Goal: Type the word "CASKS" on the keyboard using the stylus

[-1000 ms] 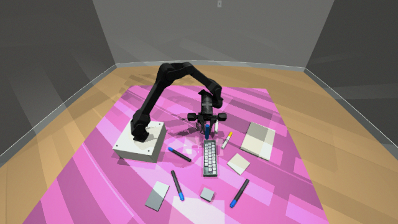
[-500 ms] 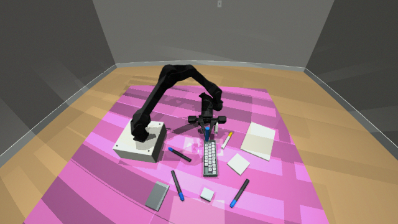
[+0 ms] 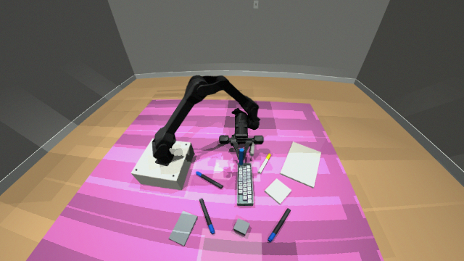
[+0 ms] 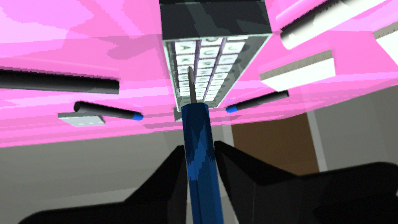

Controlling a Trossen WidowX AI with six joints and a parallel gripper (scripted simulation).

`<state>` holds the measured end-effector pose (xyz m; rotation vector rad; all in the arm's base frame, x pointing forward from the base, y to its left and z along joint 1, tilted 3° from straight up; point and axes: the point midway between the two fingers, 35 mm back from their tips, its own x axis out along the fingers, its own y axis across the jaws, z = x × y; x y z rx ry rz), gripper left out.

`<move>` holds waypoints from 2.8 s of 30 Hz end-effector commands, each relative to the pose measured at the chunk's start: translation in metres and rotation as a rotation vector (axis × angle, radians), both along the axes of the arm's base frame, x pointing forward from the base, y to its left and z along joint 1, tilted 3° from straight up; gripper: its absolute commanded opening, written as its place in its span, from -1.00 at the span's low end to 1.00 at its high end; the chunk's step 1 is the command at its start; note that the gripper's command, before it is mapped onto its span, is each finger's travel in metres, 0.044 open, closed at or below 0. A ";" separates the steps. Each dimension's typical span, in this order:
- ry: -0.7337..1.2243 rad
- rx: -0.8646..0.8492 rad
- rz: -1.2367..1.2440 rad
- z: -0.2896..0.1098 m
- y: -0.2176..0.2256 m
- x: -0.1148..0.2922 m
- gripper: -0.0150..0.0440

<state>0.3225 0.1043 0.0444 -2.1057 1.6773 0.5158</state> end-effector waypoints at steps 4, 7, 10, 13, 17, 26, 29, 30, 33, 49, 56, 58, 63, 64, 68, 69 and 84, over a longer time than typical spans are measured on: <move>0.001 0.001 -0.005 -0.003 0.000 -0.001 -0.22; 0.001 0.001 -0.005 -0.003 0.000 -0.001 -0.22; 0.001 0.001 -0.005 -0.005 0.000 -0.001 -0.22; 0.001 0.001 -0.005 -0.006 0.000 -0.001 -0.22; 0.001 0.001 -0.005 -0.008 0.000 -0.001 -0.22; 0.001 0.001 -0.005 -0.011 0.000 0.000 -0.22; 0.001 0.001 -0.005 -0.011 0.000 0.000 -0.22; 0.001 0.001 -0.005 -0.011 0.000 0.000 -0.22; 0.001 0.001 -0.005 -0.012 0.000 0.000 -0.22; 0.001 0.001 -0.005 -0.018 0.000 0.000 -0.22; 0.001 0.001 -0.005 -0.020 0.000 0.000 -0.22; 0.001 0.001 -0.005 -0.018 0.000 0.000 -0.22; 0.001 0.001 -0.005 -0.018 0.000 0.000 -0.22; 0.001 0.001 -0.005 -0.017 0.000 0.000 -0.22; 0.001 0.001 -0.005 -0.003 0.000 -0.001 -0.22; 0.001 0.001 -0.005 0.003 -0.001 -0.002 -0.22; 0.003 -0.001 -0.001 0.016 -0.003 -0.003 -0.43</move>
